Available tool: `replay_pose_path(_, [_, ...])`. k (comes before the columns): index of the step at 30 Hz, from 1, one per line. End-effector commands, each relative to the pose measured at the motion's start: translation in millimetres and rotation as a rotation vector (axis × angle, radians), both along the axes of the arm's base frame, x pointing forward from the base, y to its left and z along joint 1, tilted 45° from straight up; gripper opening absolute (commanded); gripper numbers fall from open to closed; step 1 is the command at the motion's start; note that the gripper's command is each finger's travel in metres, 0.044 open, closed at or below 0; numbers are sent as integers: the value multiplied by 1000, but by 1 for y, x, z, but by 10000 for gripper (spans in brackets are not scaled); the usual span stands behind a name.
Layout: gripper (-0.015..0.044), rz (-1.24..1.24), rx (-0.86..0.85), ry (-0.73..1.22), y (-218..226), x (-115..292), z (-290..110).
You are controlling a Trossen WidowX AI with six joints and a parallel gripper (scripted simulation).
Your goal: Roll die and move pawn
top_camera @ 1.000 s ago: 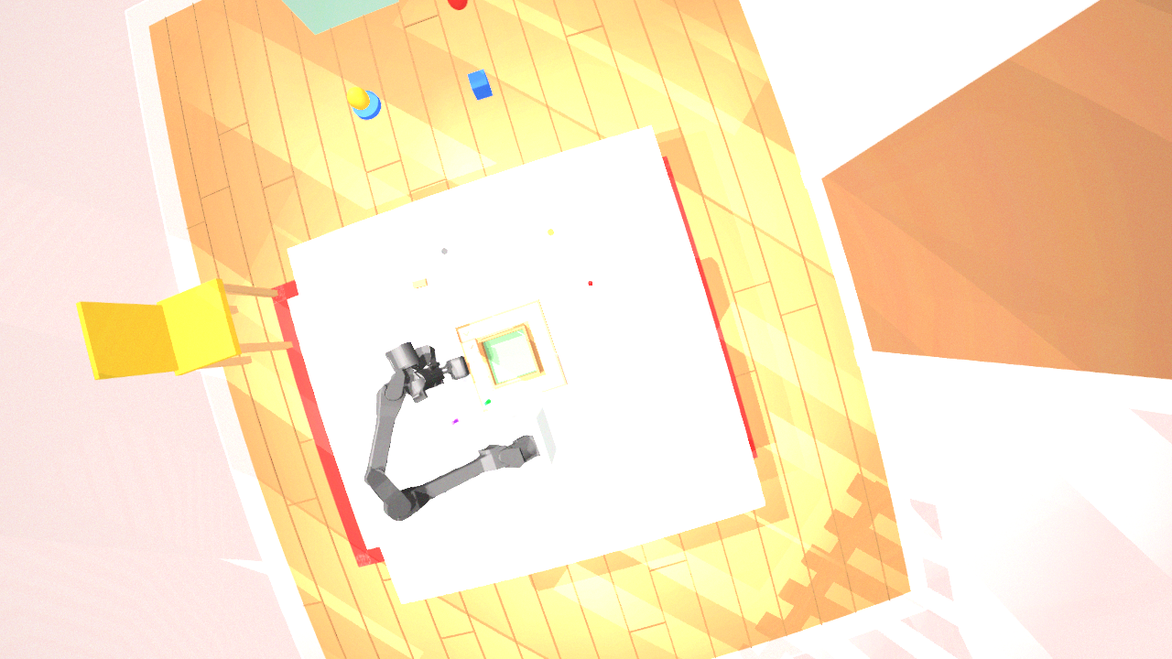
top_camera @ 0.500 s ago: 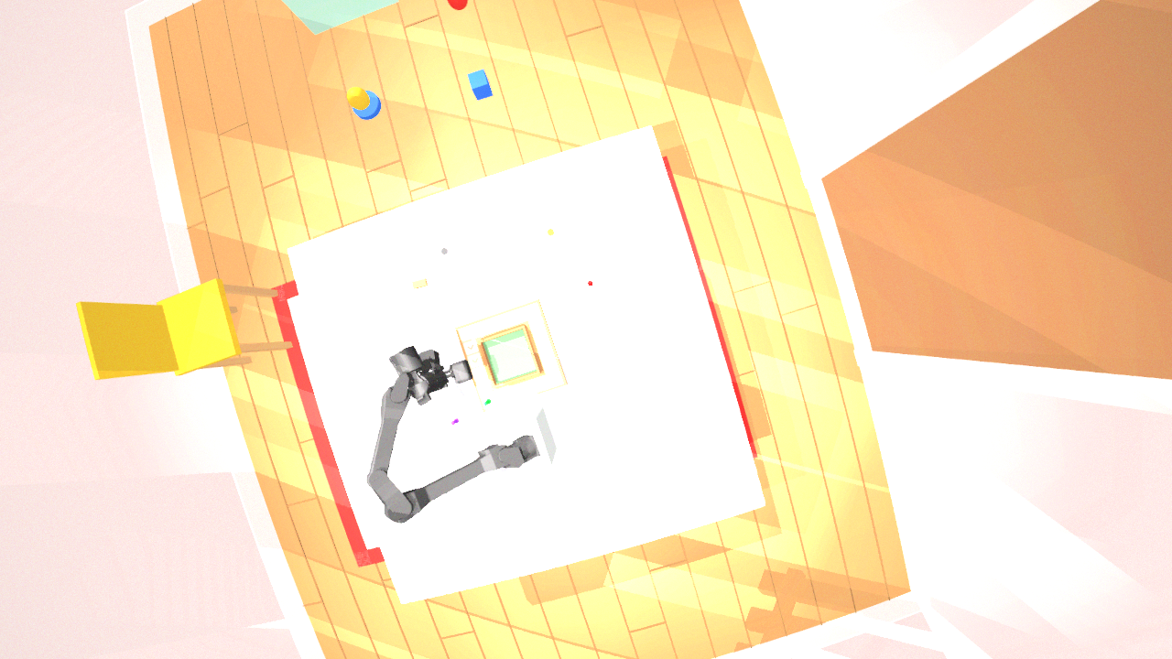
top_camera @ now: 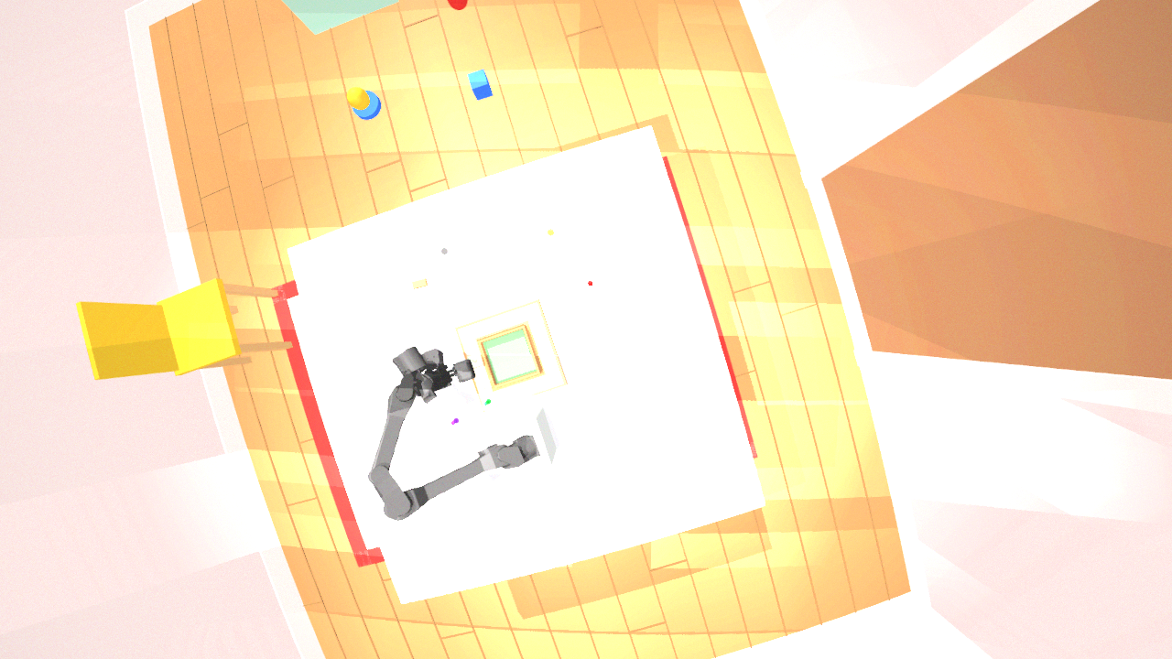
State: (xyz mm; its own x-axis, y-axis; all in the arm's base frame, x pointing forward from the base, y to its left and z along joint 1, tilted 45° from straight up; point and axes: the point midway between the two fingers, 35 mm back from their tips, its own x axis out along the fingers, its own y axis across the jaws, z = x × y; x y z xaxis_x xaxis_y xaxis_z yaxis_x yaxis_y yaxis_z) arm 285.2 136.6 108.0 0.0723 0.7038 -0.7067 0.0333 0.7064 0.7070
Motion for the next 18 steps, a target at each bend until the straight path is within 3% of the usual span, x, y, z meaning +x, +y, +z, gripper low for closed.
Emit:
replay_pose_path(1, [275, -5, -2, 3, 4, 0, -5])
replay_pose_path(2, [275, -5, -2, 3, 4, 0, -5])
replay_pose_path(8, [118, -5, -2, 3, 4, 0, -5])
replay_pose_path(16, [64, -5, -2, 3, 4, 0, -5])
replay_pose_path(18, [12, -5, -2, 3, 3, 0, -5])
